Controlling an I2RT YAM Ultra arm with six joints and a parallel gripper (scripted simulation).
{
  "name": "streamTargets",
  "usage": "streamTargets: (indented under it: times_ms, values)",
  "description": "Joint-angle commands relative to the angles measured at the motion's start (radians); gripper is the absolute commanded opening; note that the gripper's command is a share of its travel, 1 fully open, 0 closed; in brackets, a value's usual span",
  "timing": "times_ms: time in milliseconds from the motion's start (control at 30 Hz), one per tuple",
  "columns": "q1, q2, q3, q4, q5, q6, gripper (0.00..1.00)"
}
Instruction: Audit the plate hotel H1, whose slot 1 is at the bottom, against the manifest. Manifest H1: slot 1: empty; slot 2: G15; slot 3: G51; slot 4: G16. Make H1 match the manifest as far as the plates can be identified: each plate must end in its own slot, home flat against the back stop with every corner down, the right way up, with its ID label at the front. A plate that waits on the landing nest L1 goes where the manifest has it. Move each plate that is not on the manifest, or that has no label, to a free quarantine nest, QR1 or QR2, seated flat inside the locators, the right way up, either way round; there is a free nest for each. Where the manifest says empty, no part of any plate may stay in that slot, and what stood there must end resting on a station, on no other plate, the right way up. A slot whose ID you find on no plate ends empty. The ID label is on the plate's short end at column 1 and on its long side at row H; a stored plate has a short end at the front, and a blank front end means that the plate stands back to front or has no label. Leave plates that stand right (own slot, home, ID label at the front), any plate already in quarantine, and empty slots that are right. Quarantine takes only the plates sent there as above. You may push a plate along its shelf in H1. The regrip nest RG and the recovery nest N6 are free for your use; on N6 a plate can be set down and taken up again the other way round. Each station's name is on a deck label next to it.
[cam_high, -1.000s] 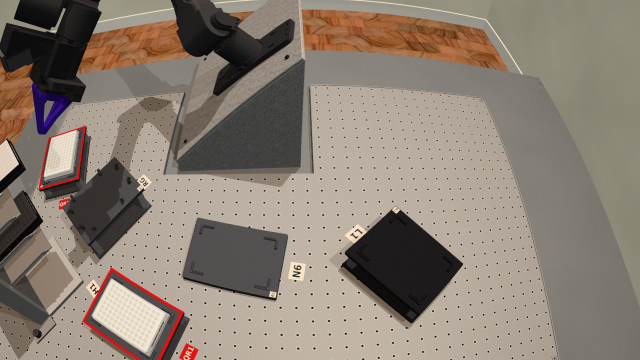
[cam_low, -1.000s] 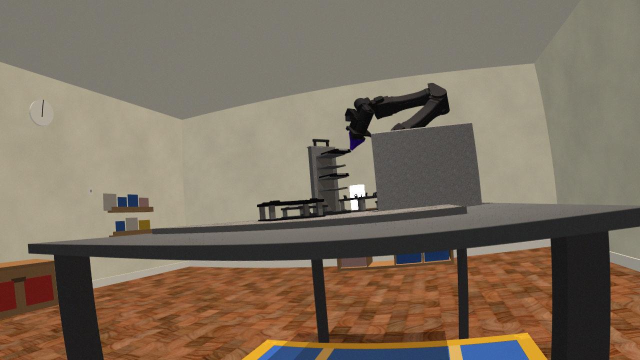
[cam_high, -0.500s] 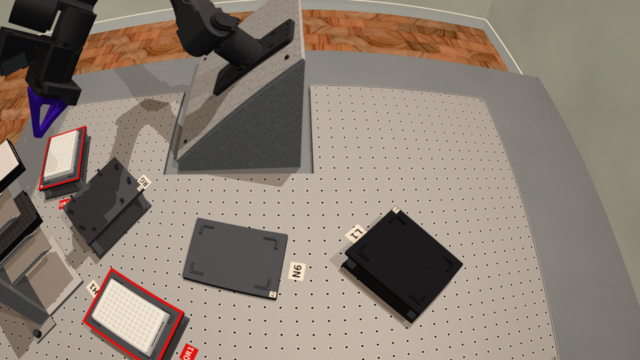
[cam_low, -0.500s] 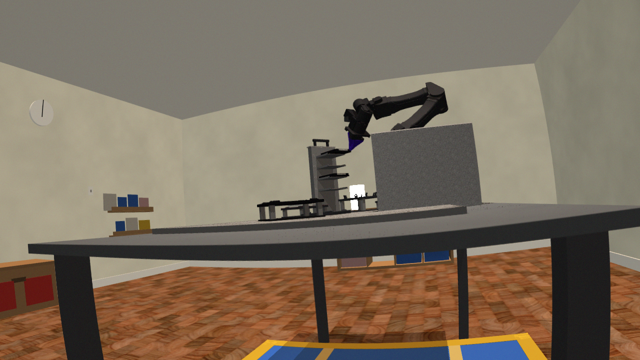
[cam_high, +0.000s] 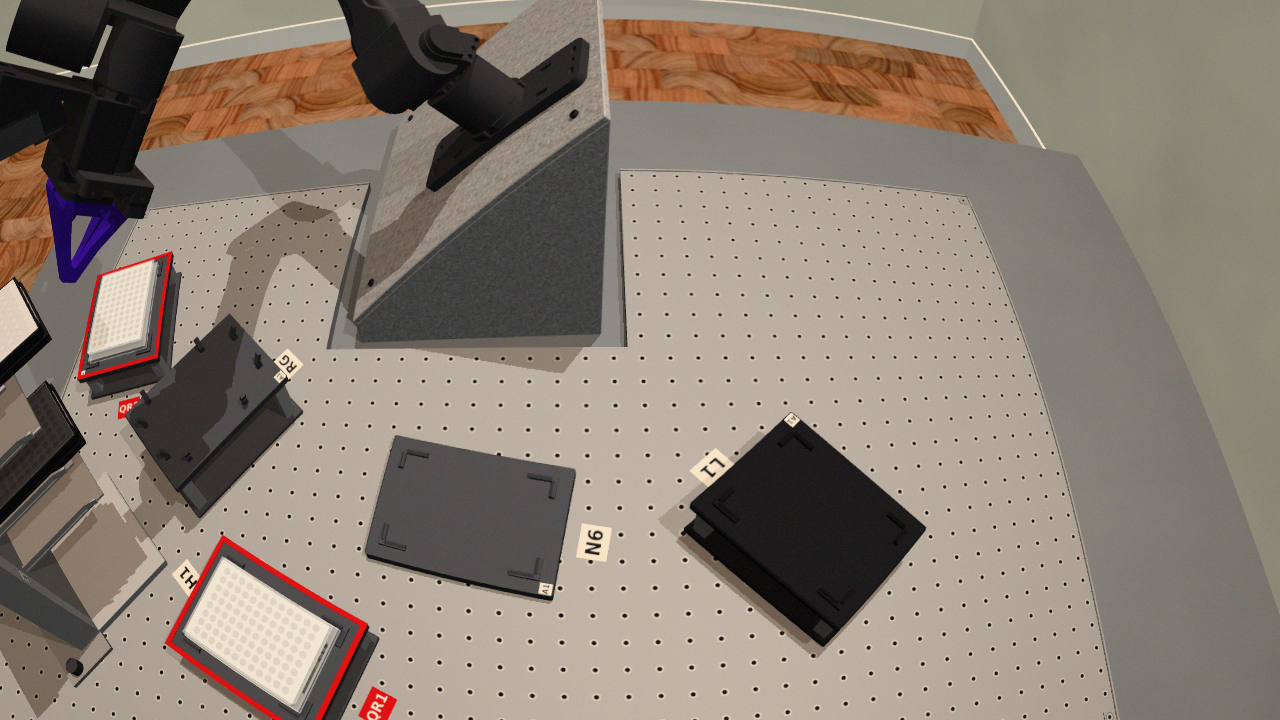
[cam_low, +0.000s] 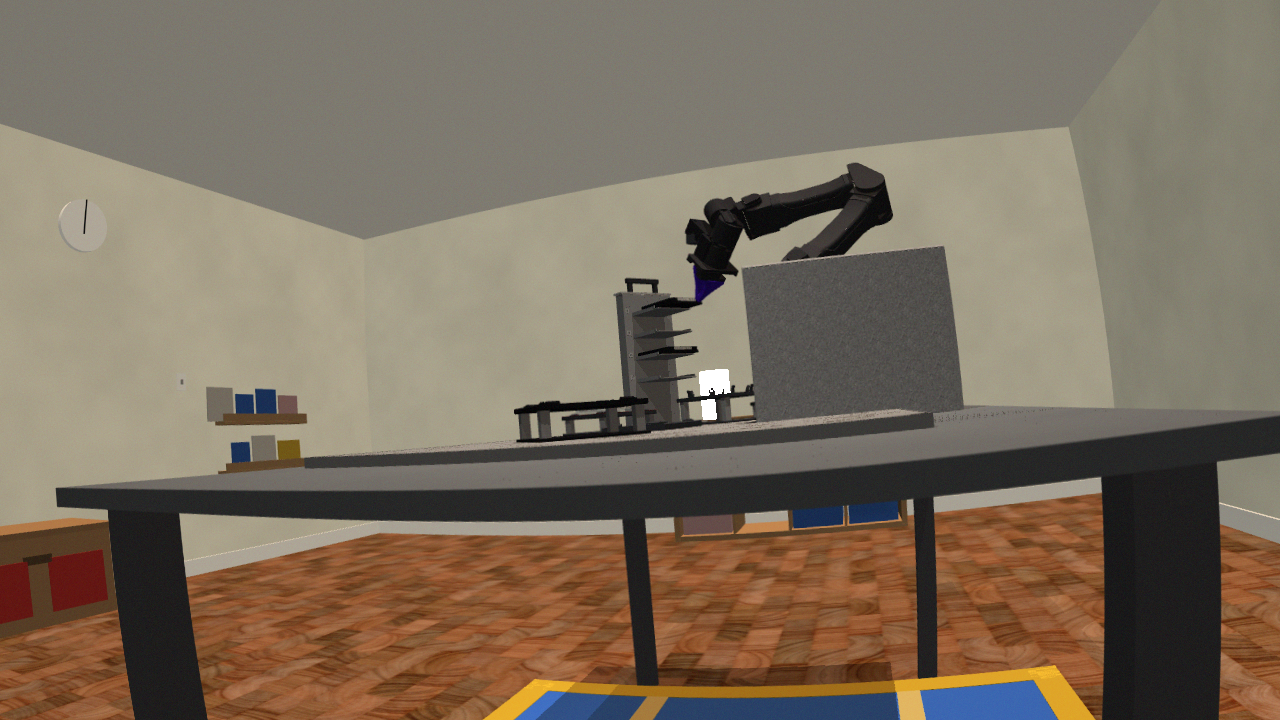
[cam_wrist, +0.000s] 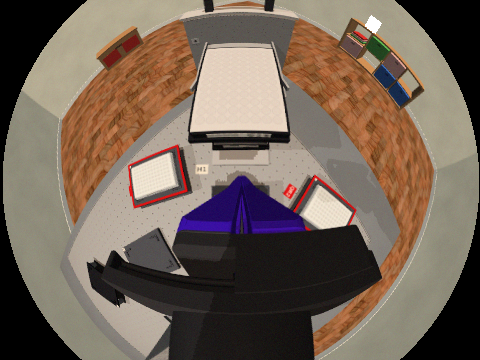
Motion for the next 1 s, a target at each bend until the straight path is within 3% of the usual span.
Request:
streamTargets:
  times_ms: [0, 967]
  values:
    - [0.0, 0.003, 0.01, 0.004, -0.011, -0.003, 0.0]
    - [-0.034, 0.064, 0.059, 0.027, -0.043, -0.017, 0.0]
